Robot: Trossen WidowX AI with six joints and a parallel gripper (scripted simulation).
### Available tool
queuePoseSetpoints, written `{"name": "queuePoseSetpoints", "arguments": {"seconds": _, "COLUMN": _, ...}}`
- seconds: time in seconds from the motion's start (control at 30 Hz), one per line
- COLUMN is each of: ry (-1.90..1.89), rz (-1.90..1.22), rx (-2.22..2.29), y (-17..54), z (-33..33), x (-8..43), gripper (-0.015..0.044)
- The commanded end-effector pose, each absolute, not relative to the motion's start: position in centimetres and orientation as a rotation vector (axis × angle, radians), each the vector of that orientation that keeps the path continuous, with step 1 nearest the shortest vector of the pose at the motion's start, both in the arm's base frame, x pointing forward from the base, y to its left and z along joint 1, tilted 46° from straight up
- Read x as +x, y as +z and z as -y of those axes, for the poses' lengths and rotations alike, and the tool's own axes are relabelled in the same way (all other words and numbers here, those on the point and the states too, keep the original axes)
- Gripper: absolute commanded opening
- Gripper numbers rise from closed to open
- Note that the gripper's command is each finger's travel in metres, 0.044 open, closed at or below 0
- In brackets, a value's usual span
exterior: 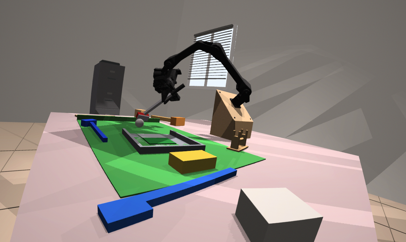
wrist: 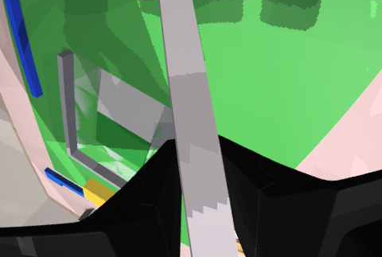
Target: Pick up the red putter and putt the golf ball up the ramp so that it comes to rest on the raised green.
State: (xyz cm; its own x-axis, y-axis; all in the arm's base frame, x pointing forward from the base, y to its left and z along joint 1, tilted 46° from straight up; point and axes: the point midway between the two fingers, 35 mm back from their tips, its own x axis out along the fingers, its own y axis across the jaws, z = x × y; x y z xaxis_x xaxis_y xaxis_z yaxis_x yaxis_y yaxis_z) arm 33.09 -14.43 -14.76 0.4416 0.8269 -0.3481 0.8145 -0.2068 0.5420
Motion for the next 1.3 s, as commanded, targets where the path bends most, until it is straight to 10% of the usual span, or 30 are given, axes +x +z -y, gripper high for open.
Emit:
{"name": "queuePoseSetpoints", "arguments": {"seconds": 0.0, "ry": 0.026, "rz": -1.365, "rx": 2.024, "y": -15.4, "z": 14.4, "x": 33.2, "gripper": 0.0000}}
{"name": "queuePoseSetpoints", "arguments": {"seconds": 1.27, "ry": 0.025, "rz": -1.364, "rx": 2.021, "y": -19.2, "z": 16.4, "x": 32.5, "gripper": 0.0000}}
